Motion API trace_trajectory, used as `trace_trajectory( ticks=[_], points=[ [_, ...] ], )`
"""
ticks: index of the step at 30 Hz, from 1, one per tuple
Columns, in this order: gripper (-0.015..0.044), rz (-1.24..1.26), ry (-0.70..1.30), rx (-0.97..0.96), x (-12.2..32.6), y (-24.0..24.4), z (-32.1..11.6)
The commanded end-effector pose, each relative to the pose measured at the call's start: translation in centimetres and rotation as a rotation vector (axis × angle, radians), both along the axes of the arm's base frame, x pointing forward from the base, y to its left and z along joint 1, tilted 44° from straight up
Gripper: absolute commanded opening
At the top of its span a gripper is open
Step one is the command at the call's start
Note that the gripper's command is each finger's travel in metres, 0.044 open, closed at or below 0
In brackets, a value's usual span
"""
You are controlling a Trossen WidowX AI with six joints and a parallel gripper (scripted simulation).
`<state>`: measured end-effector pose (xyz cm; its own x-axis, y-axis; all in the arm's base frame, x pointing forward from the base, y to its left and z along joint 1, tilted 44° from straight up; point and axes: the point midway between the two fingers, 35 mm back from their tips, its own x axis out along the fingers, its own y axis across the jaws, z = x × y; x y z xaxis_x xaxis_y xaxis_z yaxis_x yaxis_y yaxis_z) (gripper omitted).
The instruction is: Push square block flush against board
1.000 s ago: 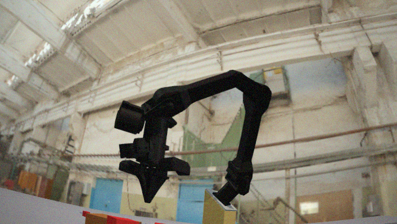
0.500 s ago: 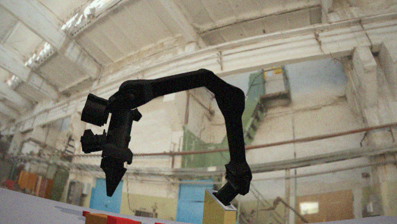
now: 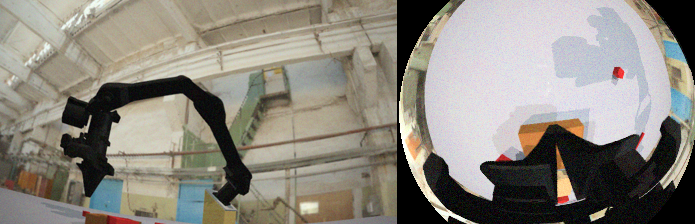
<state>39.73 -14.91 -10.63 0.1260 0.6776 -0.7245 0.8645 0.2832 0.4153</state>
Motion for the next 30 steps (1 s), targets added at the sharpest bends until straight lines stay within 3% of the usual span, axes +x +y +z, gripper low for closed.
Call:
trace_trajectory(
  ticks=[1,6,30],
  points=[
    [0.0,-0.016,0.017,0.001,0.2,0.0,-0.6],
    [0.0,-0.015,0.016,0.003,0.9,3.6,-4.4],
    [0.0,-0.016,0.017,0.003,0.2,5.2,-2.9]
  ],
)
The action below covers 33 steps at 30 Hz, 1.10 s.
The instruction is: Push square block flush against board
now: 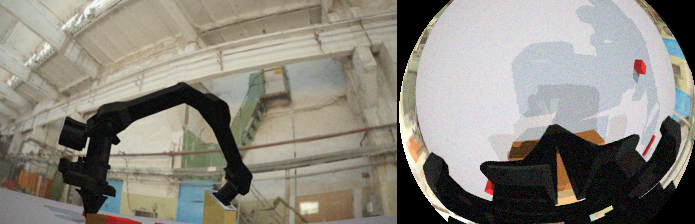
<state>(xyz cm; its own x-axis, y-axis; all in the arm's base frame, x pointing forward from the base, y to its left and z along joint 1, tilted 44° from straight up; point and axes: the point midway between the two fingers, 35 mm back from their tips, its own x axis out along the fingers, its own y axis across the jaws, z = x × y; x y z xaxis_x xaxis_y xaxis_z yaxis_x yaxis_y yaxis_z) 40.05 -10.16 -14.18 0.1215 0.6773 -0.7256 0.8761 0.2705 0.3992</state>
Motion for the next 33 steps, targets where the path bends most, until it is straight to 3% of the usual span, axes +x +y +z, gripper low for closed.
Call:
trace_trajectory(
  ticks=[1,33],
  points=[
    [0.0,-0.002,-0.002,0.001,-0.2,0.5,0.7],
    [0.0,-0.002,0.0,0.003,-2.2,3.7,3.3]
  ],
)
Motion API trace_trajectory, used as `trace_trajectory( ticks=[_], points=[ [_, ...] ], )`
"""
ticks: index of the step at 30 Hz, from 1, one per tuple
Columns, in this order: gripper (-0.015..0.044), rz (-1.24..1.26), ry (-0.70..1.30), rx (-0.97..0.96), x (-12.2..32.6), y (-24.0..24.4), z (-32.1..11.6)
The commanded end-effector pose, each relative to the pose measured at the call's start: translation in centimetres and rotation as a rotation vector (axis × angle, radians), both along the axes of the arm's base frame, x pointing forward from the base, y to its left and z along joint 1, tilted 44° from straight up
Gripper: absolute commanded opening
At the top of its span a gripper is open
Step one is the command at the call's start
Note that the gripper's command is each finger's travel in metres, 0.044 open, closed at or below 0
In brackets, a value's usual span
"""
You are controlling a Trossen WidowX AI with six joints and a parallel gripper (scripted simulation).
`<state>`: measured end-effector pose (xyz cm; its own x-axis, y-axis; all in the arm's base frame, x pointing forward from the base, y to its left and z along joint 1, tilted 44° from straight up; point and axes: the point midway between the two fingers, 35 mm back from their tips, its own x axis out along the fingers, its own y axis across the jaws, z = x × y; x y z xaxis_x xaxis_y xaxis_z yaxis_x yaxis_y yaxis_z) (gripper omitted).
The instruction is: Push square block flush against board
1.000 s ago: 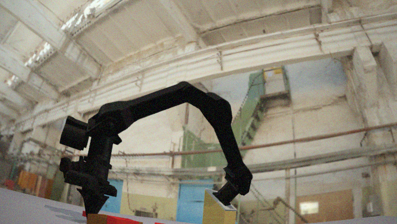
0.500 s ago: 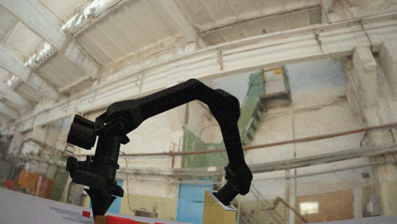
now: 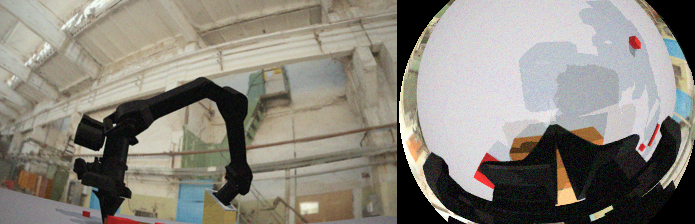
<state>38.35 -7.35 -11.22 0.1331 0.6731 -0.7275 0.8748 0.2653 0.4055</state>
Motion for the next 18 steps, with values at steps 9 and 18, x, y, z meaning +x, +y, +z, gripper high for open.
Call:
trace_trajectory(
  ticks=[9,18],
  points=[
    [0.0,0.006,0.009,0.008,-0.9,1.4,0.7],
    [0.0,0.006,0.008,0.008,-0.1,0.5,0.0]
  ],
)
